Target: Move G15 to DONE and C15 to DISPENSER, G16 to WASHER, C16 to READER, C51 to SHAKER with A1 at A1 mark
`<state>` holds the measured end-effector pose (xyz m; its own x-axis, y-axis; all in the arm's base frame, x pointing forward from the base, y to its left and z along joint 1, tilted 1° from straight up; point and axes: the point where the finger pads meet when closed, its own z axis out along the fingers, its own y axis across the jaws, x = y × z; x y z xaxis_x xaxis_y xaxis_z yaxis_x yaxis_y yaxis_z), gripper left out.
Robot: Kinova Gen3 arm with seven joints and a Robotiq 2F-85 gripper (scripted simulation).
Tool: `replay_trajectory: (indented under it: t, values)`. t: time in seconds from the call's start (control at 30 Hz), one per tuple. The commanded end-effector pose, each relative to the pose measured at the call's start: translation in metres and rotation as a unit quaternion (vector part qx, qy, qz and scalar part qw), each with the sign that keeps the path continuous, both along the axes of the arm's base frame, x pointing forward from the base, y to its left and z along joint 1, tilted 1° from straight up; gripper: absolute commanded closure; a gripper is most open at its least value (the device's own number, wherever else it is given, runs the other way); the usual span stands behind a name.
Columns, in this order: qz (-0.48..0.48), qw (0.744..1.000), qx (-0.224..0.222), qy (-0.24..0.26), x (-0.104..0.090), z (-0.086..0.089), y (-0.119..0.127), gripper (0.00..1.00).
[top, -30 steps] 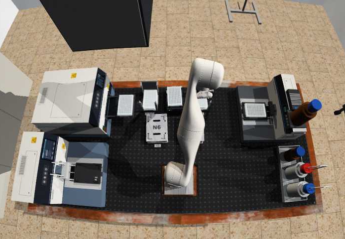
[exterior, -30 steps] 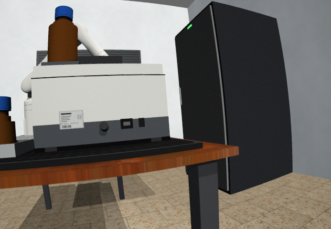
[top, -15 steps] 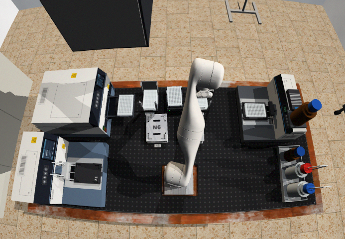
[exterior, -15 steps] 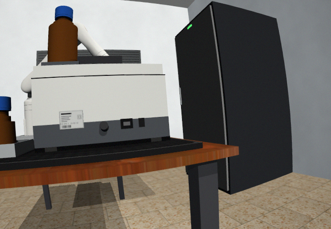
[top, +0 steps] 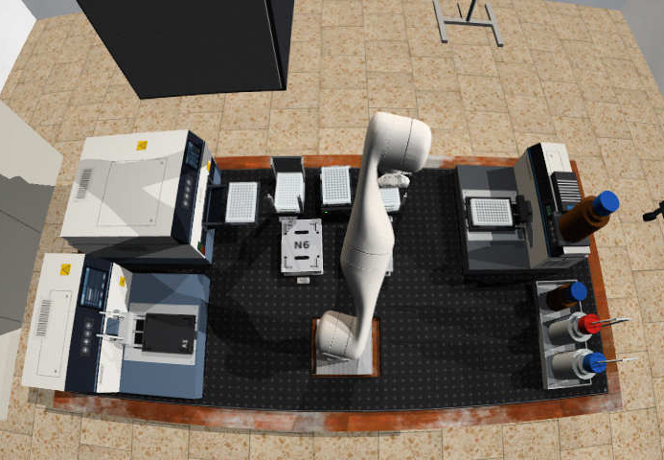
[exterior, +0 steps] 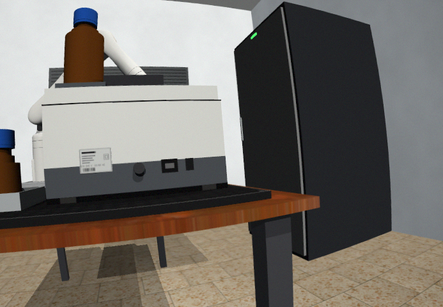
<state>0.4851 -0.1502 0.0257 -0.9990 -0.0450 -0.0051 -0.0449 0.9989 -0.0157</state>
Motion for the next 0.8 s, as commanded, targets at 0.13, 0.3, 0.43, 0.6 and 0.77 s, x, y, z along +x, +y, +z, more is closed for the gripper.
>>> replay_trajectory:
  t: [0.13,0.3,0.43,0.6,0.77]
  values:
    - [0.0,1.0,0.0,-0.001,0.0006,0.0028,-0.0001,0.06]
    - [0.0,1.0,0.0,-0.001,0.0006,0.0035,-0.0001,0.06]
    - [0.0,1.0,0.0,-0.001,0.0006,0.0061,-0.0001,0.06]
    - [0.0,1.0,0.0,-0.001,0.0006,0.0081,0.0,0.06]
    - [0.0,1.0,0.0,-0.001,0.0005,0.0115,0.0,0.06]
